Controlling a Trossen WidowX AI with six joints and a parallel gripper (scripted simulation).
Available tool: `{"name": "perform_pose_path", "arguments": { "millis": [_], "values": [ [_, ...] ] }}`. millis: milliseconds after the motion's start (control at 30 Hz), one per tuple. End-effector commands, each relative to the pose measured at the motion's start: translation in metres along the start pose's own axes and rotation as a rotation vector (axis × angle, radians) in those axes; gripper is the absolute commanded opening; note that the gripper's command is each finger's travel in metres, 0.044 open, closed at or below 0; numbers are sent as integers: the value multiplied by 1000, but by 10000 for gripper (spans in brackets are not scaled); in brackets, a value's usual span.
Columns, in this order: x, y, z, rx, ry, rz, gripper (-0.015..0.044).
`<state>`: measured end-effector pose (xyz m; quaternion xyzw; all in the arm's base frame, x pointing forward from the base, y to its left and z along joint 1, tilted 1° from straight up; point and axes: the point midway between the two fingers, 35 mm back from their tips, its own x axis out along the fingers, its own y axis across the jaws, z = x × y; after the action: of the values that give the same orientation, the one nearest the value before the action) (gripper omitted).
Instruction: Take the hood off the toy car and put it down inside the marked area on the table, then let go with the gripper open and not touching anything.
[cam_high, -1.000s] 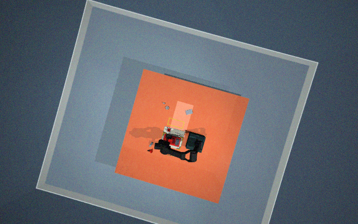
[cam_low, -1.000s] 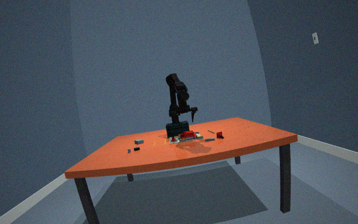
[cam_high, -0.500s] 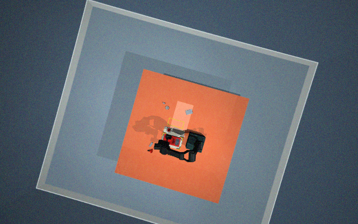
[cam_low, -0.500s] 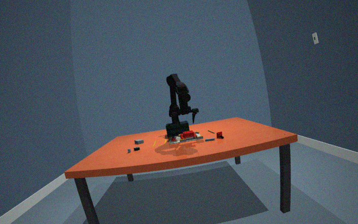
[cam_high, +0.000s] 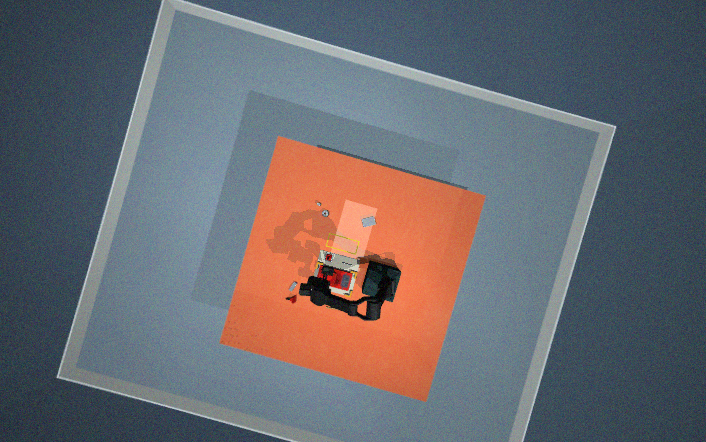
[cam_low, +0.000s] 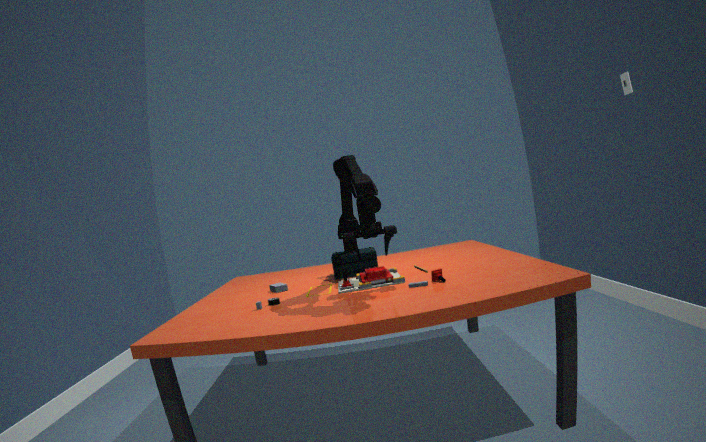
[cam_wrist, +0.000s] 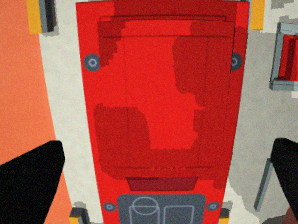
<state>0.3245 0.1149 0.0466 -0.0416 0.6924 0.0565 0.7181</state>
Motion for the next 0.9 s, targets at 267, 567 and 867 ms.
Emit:
{"name": "perform_pose_path", "arguments": {
  "millis": [267,567,867],
  "values": [
    [9,-1,1,3,-2,-3,440],
    [16,-1,1,3,-2,-3,440],
    [22,-1,1,3,-2,-3,440]
  ]
}}
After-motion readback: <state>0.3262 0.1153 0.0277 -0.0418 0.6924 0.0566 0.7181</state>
